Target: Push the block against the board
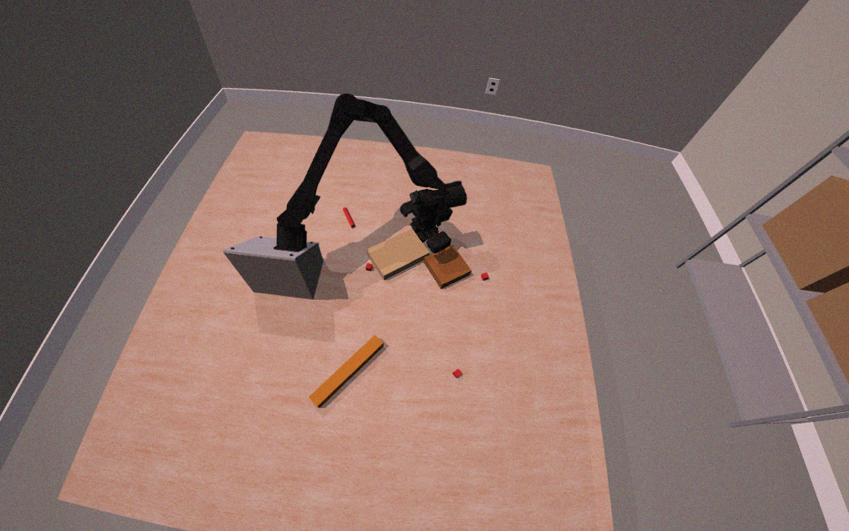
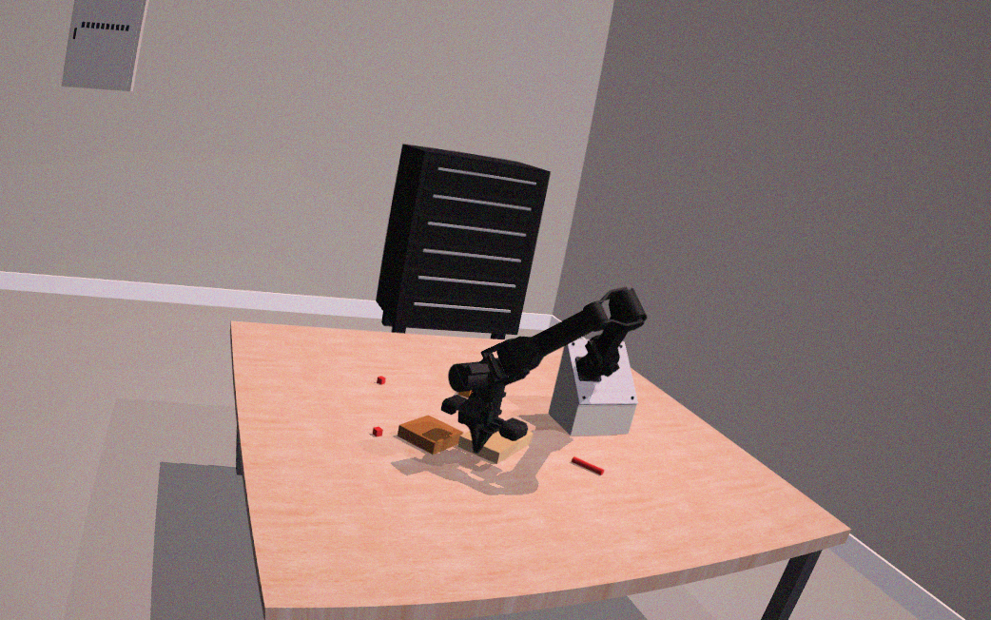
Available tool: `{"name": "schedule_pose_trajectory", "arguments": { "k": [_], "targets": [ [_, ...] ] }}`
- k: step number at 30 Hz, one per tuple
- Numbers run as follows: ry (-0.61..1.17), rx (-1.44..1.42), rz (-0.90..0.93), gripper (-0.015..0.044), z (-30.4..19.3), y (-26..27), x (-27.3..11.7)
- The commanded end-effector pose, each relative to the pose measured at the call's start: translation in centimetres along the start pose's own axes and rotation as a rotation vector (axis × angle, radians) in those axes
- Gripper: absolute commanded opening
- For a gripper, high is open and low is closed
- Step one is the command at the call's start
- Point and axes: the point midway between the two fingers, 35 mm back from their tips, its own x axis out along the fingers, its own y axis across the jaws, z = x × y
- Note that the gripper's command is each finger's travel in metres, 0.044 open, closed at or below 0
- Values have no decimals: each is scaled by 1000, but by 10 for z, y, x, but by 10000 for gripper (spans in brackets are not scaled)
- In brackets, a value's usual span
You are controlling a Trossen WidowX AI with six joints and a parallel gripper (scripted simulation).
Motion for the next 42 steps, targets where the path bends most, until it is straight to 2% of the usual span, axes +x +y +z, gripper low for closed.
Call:
{"name": "schedule_pose_trajectory", "arguments": {
  "k": [1,31,42],
  "targets": [
    [27,9,4,0,-10,2,5],
    [27,9,4,0,-9,2,5],
    [26,8,4,0,6,1,6]
  ]
}}
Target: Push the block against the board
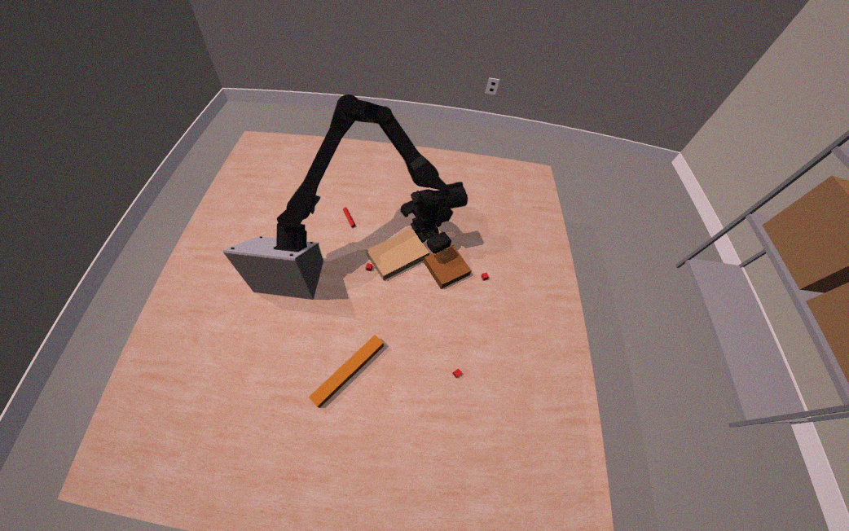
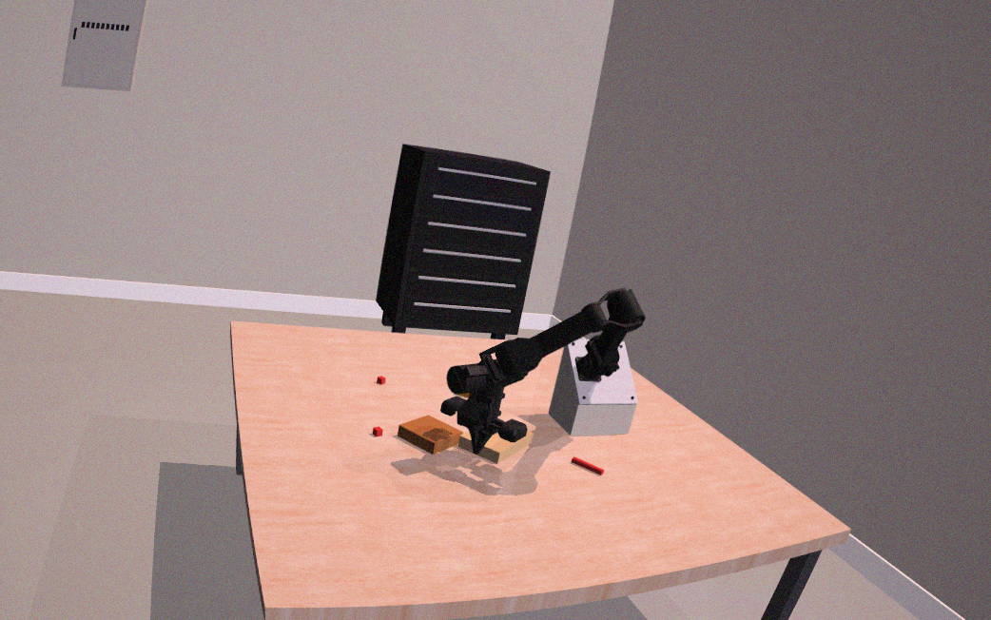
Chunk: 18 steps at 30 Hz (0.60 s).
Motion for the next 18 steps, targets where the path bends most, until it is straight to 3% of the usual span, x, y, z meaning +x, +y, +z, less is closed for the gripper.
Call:
{"name": "schedule_pose_trajectory", "arguments": {
  "k": [1,18],
  "targets": [
    [13,4,1,0,5,0,4],
    [12,3,1,0,33,-1,4]
  ]
}}
